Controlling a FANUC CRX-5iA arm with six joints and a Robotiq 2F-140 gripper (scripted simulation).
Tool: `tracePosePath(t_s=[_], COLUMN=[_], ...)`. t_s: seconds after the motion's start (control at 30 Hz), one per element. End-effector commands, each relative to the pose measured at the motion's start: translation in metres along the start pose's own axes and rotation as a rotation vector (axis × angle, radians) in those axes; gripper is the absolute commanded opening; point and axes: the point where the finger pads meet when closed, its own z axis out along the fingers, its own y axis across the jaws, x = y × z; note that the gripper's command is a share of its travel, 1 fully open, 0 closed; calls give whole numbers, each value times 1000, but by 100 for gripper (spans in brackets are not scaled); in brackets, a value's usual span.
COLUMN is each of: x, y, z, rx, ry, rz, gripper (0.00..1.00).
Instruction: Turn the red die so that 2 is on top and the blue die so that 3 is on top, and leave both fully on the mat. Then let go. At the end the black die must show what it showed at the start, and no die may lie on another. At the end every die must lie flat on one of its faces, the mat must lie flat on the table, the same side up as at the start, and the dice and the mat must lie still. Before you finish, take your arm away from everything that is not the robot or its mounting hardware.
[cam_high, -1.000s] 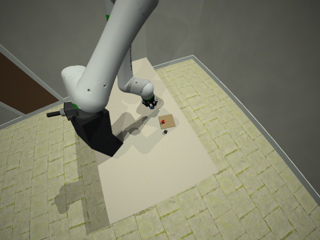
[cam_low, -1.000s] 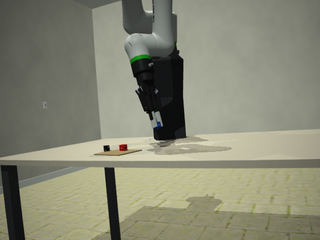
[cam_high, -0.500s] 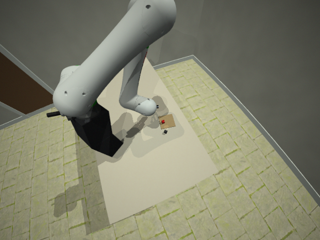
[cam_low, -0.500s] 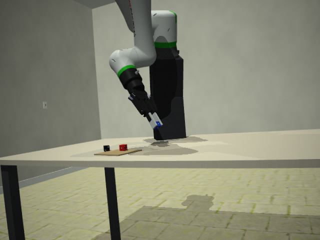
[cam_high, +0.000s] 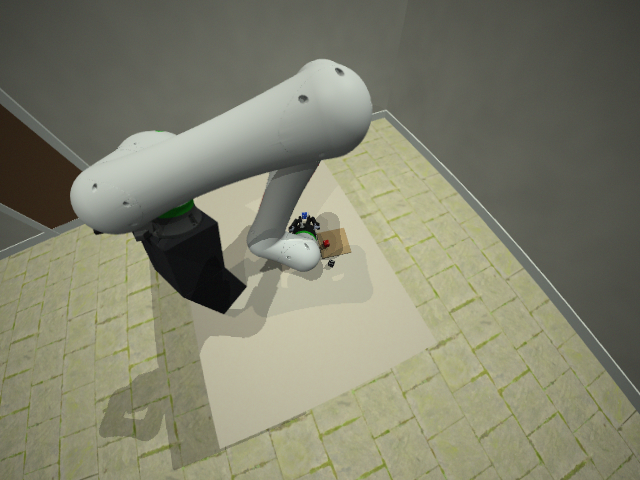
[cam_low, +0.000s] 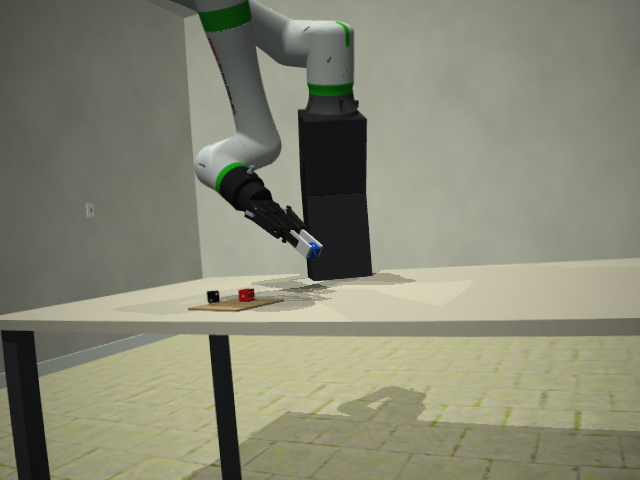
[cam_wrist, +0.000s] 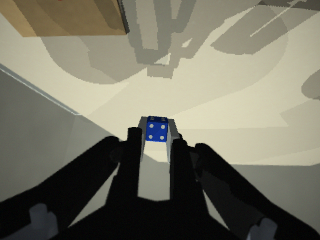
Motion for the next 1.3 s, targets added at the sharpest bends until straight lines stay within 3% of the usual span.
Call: tracePosePath(t_s=[0.0, 0.4, 1.27], x=[3, 8, 61], y=[-2, -2, -1], z=[1, 4, 42], rx=[-24, -24, -24], ry=[-128, -132, -132], rz=[-2, -2, -2], gripper=[13, 13, 13])
